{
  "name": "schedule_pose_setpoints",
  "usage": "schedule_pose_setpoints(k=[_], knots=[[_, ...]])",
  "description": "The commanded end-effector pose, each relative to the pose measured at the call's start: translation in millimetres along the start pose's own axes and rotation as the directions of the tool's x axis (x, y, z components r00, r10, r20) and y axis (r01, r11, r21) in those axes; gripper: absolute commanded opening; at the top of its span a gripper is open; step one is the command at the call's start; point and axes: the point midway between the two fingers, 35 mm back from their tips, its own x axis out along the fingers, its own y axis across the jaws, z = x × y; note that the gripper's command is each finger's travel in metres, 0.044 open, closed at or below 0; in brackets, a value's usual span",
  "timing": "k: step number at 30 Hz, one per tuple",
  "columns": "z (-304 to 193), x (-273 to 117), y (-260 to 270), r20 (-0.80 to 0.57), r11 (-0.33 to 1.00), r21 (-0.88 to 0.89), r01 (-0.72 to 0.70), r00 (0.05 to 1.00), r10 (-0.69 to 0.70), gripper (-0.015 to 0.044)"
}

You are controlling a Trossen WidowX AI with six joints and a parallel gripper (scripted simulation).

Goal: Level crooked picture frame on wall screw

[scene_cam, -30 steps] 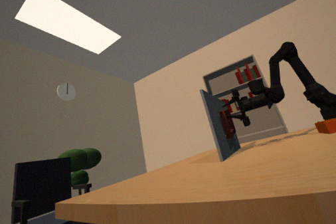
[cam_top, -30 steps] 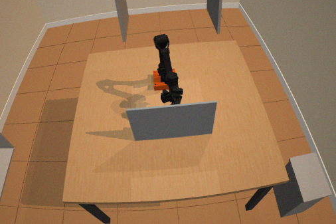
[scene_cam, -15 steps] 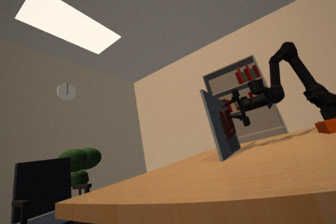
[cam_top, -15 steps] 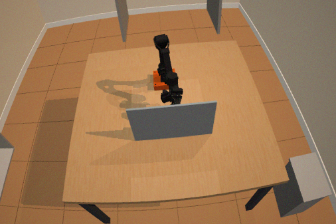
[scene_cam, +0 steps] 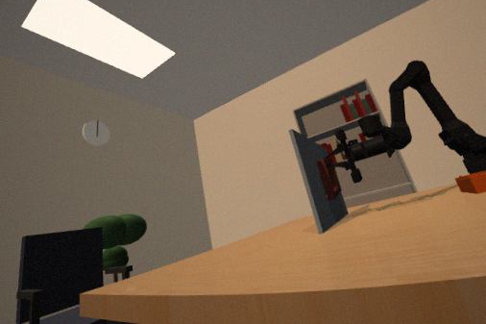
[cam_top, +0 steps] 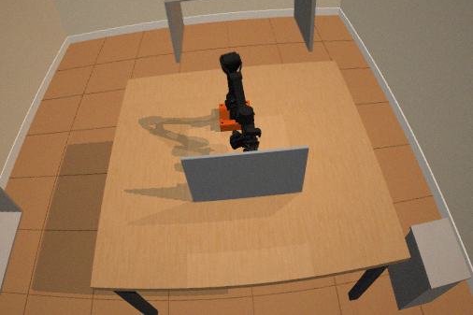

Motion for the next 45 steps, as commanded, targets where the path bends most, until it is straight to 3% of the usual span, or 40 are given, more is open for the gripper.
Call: schedule_pose_setpoints(k=[1, 4, 45], knots=[[-1, 0, 0, -0.003, 1.0, -0.003, -0.001, 1.0, 0.001, 0.0056], [-1, 0, 0, -0.003, 1.0, -0.003, -0.001, 1.0, 0.001, 0.0], [0, 0, 11, -0.003, 1.0, -0.003, -0.001, 1.0, 0.001, 0.0]])
